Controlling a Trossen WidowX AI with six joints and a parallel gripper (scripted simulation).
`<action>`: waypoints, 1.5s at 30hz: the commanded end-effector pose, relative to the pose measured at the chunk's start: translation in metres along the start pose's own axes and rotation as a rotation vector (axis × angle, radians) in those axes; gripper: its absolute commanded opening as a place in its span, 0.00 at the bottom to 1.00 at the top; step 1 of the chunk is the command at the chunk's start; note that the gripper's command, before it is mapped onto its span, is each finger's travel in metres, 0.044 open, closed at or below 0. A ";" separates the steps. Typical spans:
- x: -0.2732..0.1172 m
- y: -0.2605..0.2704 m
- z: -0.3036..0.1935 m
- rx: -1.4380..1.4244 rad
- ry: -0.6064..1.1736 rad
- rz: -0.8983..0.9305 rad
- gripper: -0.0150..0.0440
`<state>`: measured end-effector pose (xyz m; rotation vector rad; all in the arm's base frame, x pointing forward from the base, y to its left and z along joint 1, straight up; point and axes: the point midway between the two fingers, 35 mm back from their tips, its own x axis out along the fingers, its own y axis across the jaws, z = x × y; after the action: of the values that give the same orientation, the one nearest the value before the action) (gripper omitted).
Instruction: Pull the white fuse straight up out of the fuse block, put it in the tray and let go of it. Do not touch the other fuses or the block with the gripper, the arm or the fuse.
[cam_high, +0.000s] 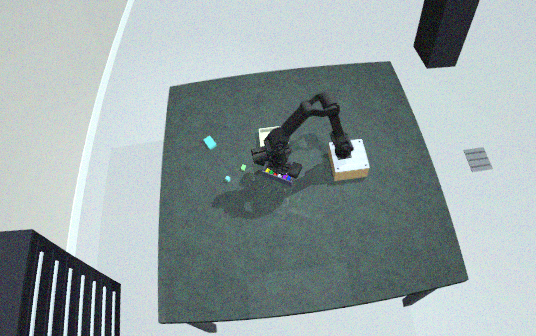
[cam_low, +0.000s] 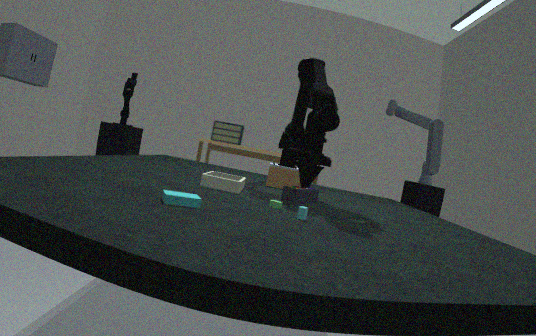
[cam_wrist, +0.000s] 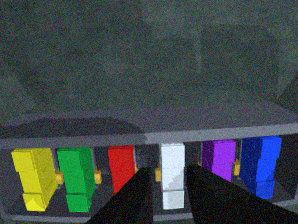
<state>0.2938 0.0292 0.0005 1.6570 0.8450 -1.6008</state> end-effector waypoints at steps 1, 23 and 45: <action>0.002 -0.001 0.000 -0.001 0.001 -0.005 0.38; -0.002 0.000 0.000 0.001 -0.001 -0.001 0.25; -0.013 0.000 0.000 0.000 0.000 -0.002 0.25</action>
<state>0.2922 0.0291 0.0102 1.6535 0.8466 -1.6072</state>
